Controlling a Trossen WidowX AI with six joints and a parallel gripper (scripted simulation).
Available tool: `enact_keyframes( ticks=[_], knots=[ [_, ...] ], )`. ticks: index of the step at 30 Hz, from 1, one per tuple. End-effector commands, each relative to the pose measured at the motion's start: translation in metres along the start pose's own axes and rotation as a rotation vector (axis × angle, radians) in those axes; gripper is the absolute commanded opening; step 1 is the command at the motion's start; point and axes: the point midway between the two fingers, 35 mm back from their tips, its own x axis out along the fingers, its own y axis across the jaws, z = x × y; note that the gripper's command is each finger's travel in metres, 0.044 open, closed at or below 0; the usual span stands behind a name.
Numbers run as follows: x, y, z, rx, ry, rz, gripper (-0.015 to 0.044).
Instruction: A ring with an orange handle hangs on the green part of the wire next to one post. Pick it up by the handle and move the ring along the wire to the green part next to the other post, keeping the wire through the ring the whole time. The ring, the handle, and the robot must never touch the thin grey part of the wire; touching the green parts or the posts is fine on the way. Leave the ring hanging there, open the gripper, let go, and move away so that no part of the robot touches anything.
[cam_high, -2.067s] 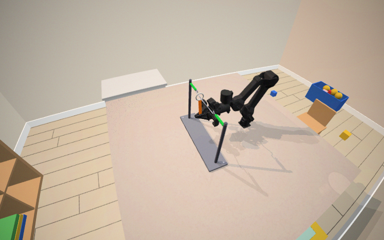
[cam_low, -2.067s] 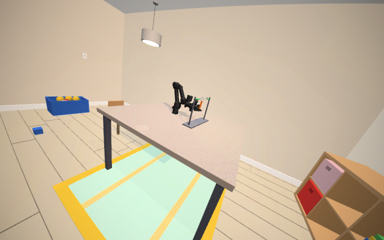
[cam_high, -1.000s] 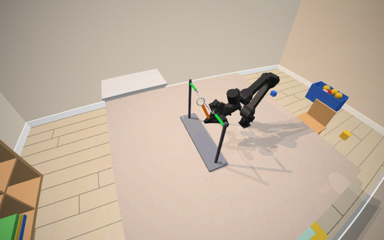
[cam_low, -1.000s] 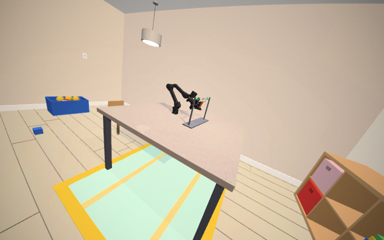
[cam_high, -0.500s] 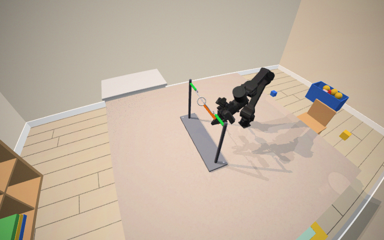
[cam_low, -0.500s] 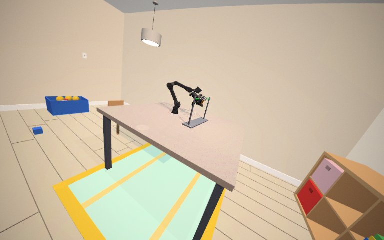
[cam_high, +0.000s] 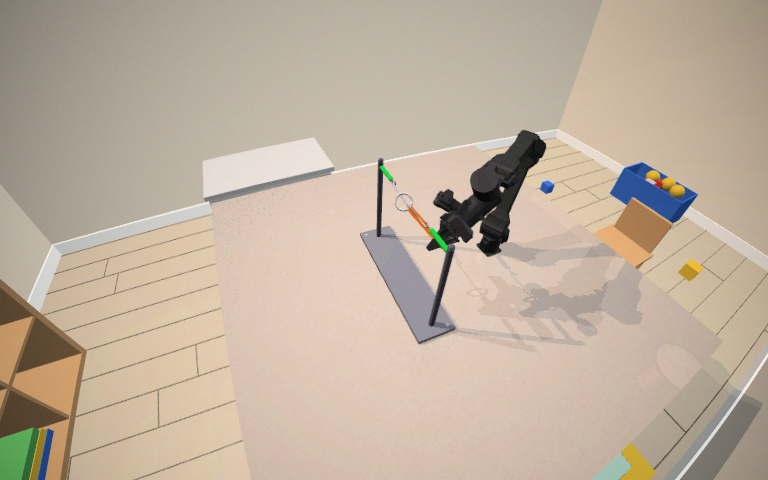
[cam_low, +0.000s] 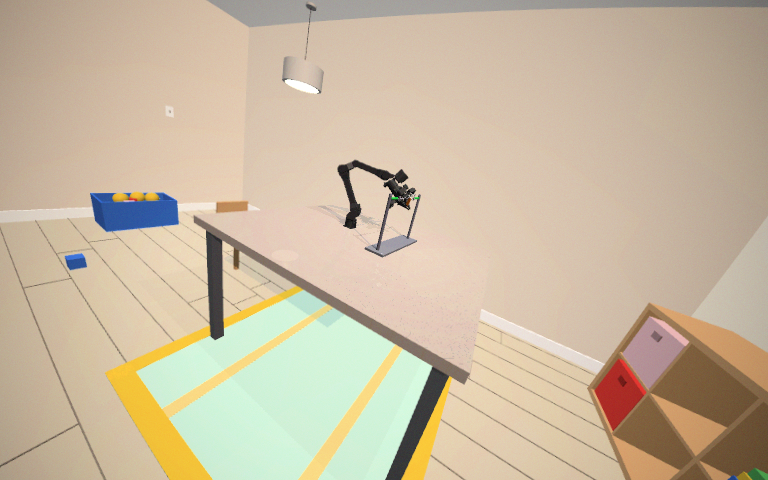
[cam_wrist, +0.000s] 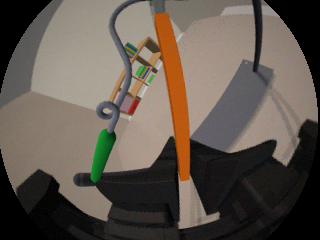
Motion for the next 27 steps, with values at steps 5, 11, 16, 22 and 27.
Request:
enact_keyframes(
  ticks=[5, 11, 16, 22, 27],
  knots=[
    [-0.001, -0.004, 0.004, -0.111, -0.009, -0.002, -0.0150],
    [-0.001, -0.017, 0.007, -0.264, -0.014, -0.005, -0.0150],
    [0.000, -0.031, 0.013, -0.430, -0.020, -0.007, -0.0150],
    [0.001, -0.047, 0.023, -0.629, -0.028, -0.007, -0.0150],
    [0.001, -0.059, 0.033, -0.796, -0.035, -0.005, -0.0150]
  ],
)
